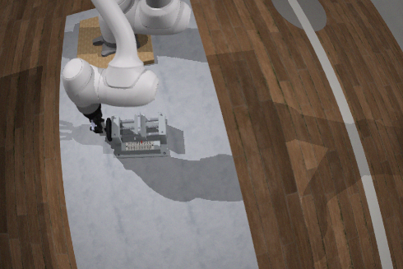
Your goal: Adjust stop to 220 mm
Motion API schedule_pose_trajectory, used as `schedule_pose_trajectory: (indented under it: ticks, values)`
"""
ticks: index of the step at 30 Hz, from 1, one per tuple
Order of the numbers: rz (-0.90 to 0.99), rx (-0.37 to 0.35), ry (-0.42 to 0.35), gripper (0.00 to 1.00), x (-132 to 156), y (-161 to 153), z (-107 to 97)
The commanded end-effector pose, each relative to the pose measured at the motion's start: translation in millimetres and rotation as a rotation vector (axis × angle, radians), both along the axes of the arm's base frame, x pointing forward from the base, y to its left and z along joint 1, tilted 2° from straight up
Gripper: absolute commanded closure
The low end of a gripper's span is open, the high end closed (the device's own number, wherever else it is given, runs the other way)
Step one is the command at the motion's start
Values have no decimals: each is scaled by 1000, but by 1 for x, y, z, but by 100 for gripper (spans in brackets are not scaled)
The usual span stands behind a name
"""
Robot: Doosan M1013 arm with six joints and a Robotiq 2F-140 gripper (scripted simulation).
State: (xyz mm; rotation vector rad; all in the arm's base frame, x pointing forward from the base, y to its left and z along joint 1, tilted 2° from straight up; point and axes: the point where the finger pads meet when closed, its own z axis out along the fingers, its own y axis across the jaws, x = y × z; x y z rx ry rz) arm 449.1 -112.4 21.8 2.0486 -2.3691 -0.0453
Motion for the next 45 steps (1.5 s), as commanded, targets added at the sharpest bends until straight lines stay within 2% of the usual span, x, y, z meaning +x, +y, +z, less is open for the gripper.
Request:
schedule_pose_trajectory:
  ticks: [1,16,23,31,45]
  values:
    - [0,0,0,96,-5,1,3]
    - [0,0,0,96,-17,2,20]
    - [0,0,0,96,-17,2,36]
    - [0,0,0,96,-3,0,54]
    - [0,0,0,96,24,-4,56]
